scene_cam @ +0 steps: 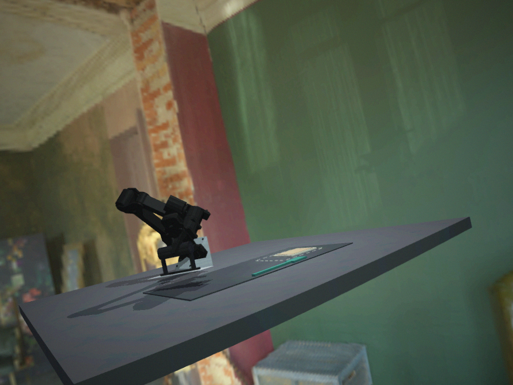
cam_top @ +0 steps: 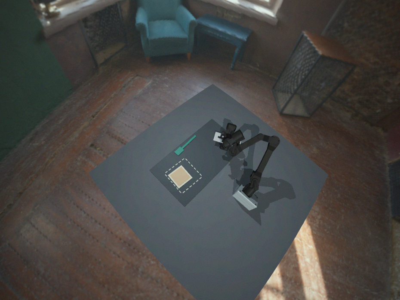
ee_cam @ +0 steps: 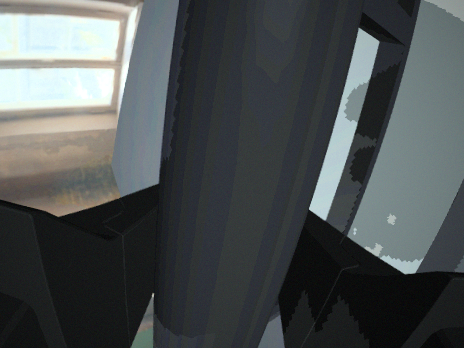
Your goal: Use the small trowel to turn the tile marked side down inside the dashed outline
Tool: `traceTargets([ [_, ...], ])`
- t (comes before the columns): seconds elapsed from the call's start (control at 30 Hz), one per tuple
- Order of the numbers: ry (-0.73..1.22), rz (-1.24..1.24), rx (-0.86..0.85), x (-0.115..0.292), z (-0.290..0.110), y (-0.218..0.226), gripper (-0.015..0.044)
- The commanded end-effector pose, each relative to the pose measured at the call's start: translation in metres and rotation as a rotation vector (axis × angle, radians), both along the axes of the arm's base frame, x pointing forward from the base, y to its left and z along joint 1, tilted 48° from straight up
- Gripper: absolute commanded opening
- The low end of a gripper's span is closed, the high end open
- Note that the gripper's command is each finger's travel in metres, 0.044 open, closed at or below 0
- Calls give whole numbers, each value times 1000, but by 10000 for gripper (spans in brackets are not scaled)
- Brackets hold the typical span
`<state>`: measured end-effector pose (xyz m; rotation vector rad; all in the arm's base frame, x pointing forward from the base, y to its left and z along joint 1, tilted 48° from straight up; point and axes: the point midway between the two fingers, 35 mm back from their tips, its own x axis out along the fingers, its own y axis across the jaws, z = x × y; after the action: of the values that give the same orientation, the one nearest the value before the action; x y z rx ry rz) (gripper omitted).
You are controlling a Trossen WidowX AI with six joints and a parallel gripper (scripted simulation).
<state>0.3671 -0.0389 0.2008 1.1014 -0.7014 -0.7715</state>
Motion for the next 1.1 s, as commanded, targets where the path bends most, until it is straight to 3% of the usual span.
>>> traceTargets([
  [0.0, -7, -14, -1, -3, -2, -4, 0],
  [0.83, -9, -67, 13, 6, -23, -31, 0],
  [1.07, -9, -67, 13, 6, -23, -31, 184],
])
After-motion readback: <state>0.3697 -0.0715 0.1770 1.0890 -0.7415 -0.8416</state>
